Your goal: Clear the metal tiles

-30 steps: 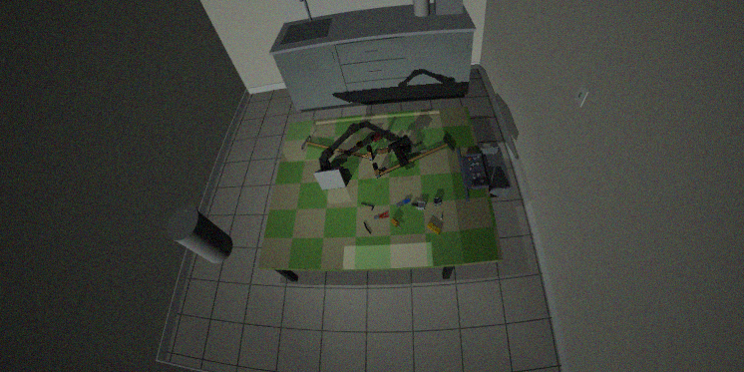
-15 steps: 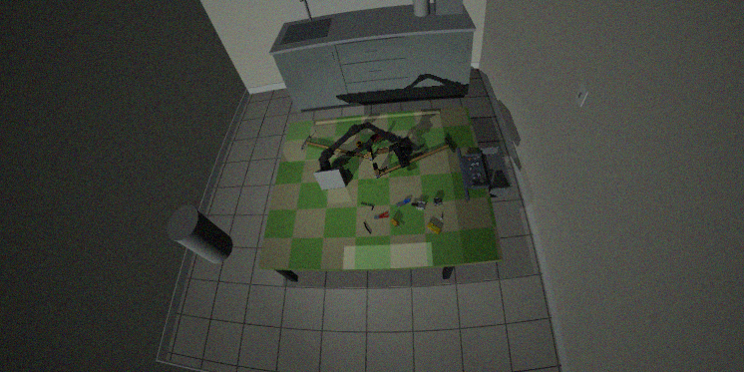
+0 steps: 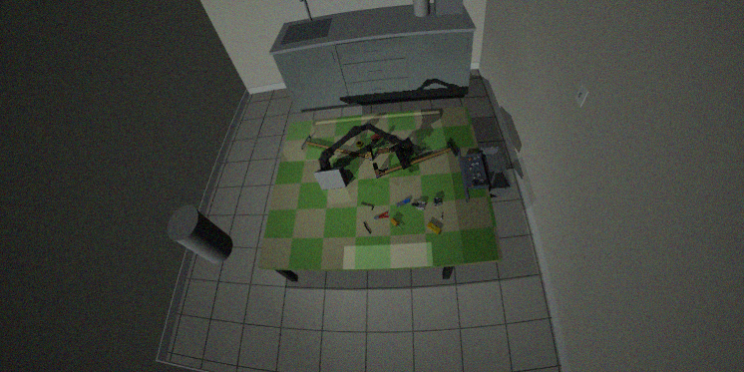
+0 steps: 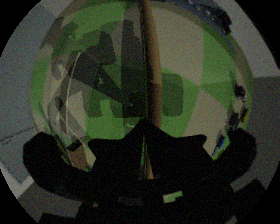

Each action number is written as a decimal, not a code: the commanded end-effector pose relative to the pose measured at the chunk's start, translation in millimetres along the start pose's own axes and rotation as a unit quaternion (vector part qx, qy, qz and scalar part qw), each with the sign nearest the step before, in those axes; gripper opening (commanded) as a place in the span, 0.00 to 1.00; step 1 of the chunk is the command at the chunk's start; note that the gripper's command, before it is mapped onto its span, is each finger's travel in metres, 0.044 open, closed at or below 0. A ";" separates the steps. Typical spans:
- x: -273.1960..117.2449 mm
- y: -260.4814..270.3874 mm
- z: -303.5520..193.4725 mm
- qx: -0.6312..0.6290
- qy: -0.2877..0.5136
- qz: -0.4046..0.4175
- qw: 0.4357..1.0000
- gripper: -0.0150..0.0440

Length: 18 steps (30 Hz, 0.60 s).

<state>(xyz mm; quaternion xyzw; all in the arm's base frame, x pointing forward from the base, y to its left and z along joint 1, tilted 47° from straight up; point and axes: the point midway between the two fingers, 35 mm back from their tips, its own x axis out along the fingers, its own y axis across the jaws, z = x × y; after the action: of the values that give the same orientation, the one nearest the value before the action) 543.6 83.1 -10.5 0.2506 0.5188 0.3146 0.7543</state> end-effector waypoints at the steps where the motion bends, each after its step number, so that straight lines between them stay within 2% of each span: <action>1: 5.9 -8.8 -4.0 0.004 0.006 0.000 1.000 0.25; 18: 6.3 -25.8 -3.2 0.004 0.006 0.000 1.000 0.25</action>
<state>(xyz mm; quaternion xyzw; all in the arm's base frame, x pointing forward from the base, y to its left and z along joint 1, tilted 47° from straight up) 548.7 70.9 -22.3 0.2503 0.5181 0.3145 0.7550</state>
